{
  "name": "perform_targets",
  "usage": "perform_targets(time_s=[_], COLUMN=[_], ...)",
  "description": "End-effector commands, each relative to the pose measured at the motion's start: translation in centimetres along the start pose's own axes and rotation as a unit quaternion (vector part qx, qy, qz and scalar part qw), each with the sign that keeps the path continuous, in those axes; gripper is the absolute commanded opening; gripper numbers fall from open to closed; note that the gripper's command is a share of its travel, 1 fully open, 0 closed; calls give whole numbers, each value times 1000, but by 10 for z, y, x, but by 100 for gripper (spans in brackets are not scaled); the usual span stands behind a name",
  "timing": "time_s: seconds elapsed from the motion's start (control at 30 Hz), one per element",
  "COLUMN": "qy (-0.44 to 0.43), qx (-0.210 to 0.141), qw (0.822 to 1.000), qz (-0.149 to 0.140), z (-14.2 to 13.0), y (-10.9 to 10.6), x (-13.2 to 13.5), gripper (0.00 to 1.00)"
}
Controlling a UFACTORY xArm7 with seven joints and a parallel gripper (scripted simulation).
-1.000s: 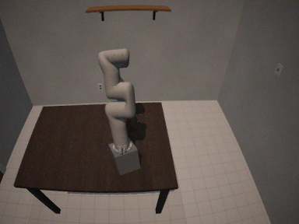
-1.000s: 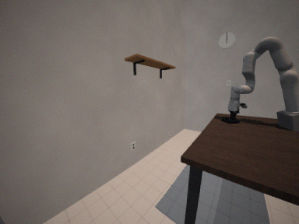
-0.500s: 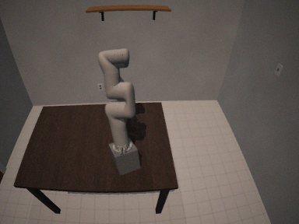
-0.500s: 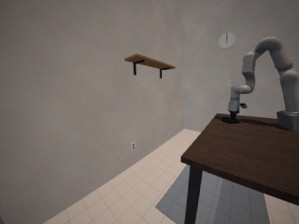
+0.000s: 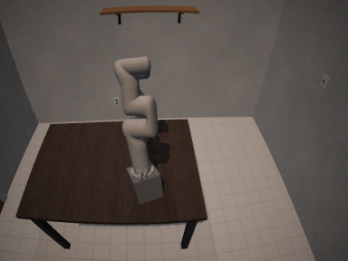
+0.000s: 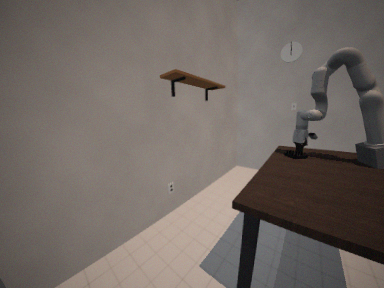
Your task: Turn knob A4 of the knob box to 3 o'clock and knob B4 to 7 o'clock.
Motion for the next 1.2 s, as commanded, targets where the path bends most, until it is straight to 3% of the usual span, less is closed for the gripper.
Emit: perform_targets(time_s=[0.0, 0.1, 0.13, 1.17], qy=[0, 0, 0, 0], qx=[-1, -1, -1, -1], qw=[1000, 1000, 1000, 1000], qz=[1, 1, 1, 1], z=[-1, -1, -1, -1], y=[-1, -1, -1, -1], x=[-1, -1, -1, -1], gripper=[19, 19, 8, 8])
Point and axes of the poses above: the point where the finger pads meet when closed, its own y axis out along the fingers, its own x axis across the jaws, z = x × y, the point moved 10 cm from there along -y, back along the fingers, and after that the axes turned 8 degrees about y, right-handed, at the moved point
